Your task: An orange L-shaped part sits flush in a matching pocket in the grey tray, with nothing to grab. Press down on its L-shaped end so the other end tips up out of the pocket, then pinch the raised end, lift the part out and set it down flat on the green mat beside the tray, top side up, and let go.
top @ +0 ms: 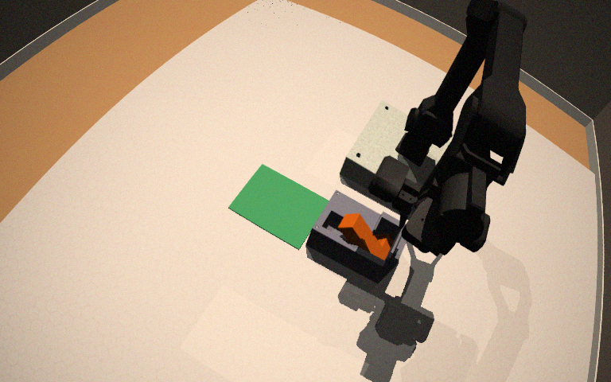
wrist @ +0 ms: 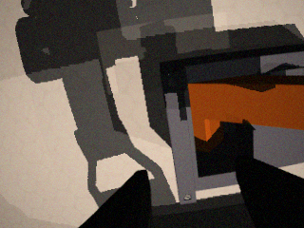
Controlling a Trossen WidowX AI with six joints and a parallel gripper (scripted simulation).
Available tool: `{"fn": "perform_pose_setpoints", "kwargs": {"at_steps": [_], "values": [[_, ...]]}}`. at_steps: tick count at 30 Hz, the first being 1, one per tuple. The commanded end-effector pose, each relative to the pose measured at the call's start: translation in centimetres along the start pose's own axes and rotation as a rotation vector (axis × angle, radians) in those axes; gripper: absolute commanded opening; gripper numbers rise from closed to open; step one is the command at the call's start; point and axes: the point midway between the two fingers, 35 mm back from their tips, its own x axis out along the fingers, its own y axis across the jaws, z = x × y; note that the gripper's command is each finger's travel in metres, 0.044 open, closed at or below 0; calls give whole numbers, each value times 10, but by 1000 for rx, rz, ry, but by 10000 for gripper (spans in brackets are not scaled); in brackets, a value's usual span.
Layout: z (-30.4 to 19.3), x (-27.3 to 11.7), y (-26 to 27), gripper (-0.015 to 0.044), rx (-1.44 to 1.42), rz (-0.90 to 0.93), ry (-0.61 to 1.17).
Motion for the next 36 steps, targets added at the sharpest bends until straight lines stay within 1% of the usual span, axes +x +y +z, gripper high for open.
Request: {"fn": "perform_pose_setpoints", "kwargs": {"at_steps": [1, 26, 27, 30, 36], "values": [[-5, -7, -2, 180, -4, -3, 15], [-2, -4, -1, 180, -1, -1, 5], [-1, -4, -1, 206, 19, -1, 5], [0, -4, -9, 280, 184, -3, 6], [6, -6, -41, 280, 830, -10, 6]]}}
